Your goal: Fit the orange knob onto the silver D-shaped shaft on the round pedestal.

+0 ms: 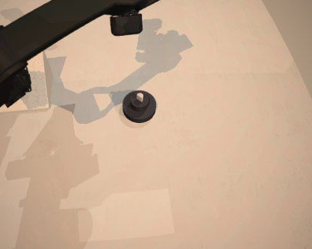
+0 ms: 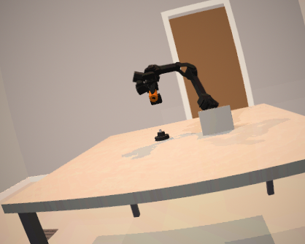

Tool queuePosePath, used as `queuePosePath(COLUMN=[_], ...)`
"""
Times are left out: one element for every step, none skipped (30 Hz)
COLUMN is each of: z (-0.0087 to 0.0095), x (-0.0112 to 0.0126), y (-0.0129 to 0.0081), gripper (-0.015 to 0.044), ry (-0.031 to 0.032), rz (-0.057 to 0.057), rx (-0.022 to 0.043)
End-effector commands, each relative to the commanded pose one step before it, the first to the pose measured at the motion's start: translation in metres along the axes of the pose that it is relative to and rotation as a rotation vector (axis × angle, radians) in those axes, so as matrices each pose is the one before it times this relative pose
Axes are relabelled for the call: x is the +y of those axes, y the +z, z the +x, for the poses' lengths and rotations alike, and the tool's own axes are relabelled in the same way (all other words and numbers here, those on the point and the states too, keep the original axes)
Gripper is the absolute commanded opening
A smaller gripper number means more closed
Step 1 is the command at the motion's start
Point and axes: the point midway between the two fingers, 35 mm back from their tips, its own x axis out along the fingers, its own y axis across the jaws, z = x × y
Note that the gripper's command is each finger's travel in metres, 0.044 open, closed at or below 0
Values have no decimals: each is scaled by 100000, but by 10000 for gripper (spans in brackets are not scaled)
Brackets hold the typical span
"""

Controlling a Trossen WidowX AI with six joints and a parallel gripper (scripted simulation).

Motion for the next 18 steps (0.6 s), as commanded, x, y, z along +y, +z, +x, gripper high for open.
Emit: queuePosePath(z=[-324,-2,0,291,0,0,0,0,0,0,0,0,0,0,0,0,0,0], x=[77,-15,0,-228,0,0,0,0,0,0,0,0,0,0,0,0,0,0], y=[-48,0,0,25,0,0,0,0,0,0,0,0,0,0,0,0,0,0], gripper=[0,0,0,0,0,0,0,0,0,0,0,0,0,0,0,0,0,0], ry=[5201,437,0,-2902,0,0,0,0,0,0,0,0,0,0,0,0,0,0], rz=[-872,-6,0,1041,0,0,0,0,0,0,0,0,0,0,0,0,0,0], rx=[-720,-12,0,770,0,0,0,0,0,0,0,0,0,0,0,0,0,0])
